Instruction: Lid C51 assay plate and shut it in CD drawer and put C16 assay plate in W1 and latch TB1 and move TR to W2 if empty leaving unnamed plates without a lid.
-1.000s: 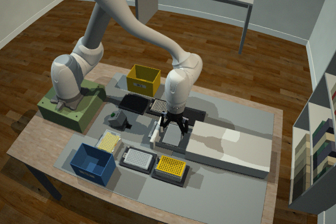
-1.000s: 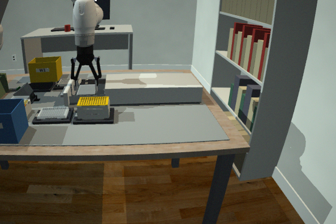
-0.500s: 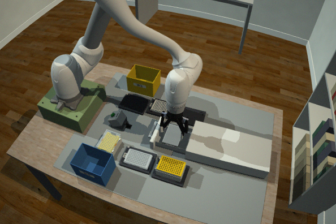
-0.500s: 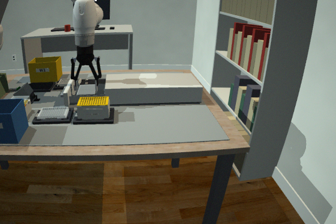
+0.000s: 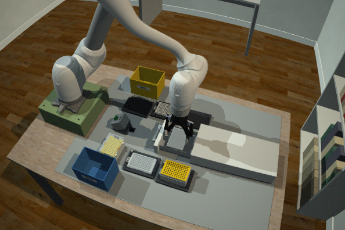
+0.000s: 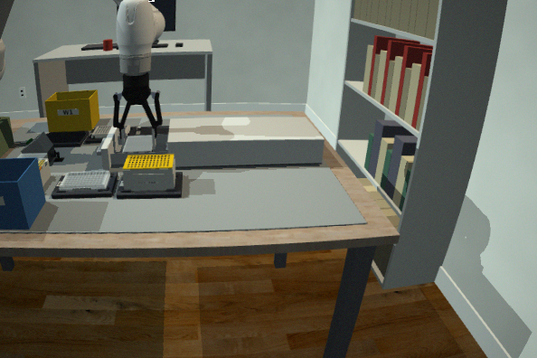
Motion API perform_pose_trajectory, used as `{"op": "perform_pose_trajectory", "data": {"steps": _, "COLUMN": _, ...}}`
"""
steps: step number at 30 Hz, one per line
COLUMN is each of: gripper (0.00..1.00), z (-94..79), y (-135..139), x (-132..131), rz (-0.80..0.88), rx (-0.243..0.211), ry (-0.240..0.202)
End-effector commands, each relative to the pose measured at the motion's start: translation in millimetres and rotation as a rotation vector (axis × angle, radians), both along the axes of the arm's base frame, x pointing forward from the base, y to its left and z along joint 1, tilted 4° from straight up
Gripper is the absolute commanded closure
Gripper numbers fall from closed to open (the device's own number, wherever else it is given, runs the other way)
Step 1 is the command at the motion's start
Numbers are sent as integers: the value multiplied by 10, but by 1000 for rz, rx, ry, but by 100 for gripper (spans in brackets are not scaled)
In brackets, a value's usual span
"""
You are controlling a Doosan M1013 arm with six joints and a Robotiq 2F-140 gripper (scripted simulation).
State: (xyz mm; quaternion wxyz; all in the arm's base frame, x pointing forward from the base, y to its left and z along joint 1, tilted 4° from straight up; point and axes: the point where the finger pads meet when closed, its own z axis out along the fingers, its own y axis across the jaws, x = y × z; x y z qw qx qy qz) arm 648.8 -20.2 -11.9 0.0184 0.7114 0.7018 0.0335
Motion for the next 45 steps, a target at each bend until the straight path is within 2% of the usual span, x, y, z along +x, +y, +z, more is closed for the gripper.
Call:
{"op": "perform_pose_trajectory", "data": {"steps": 1, "gripper": 100, "z": -8, "y": 1, "x": 1, "rz": 0, "rx": 0, "ry": 0}}
{"op": "perform_pose_trajectory", "data": {"steps": 45, "gripper": 100, "z": -131, "y": 3, "x": 12, "rz": 0, "rx": 0, "ry": 0}}
